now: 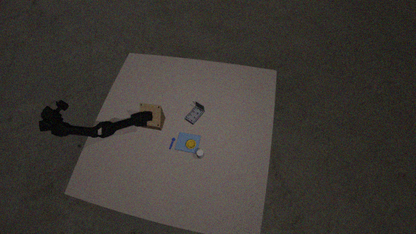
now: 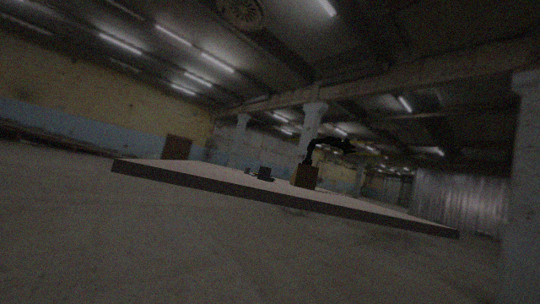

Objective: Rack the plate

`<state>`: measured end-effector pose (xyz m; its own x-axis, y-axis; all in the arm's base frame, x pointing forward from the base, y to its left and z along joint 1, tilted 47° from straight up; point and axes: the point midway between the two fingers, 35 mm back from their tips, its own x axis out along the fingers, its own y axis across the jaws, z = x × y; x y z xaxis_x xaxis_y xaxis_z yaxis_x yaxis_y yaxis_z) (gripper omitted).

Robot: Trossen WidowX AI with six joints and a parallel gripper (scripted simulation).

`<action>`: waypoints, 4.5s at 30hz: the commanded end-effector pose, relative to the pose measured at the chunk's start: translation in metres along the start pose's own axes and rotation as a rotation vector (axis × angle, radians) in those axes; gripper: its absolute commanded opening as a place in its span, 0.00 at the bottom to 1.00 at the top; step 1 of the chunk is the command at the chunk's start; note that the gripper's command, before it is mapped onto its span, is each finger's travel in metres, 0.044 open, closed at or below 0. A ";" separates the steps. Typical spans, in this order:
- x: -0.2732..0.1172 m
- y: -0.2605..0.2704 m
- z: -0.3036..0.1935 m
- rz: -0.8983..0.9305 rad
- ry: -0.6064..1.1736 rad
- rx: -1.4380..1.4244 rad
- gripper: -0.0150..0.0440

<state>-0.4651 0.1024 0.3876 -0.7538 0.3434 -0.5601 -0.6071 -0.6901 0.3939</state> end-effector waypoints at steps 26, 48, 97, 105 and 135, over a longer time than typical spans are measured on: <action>-0.020 -0.347 0.081 -0.725 -0.116 0.273 0.93; -0.178 -0.590 -0.012 -1.264 -0.003 0.620 0.93; -0.502 -0.499 -0.512 -1.774 0.731 2.037 0.93; -0.498 -0.455 -0.536 -1.722 0.789 2.163 0.93; -0.491 -0.446 -0.579 -1.721 0.789 2.163 0.93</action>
<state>0.3229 -0.1228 0.0717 -0.0117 -0.7280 -0.6855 0.1141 0.6801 -0.7242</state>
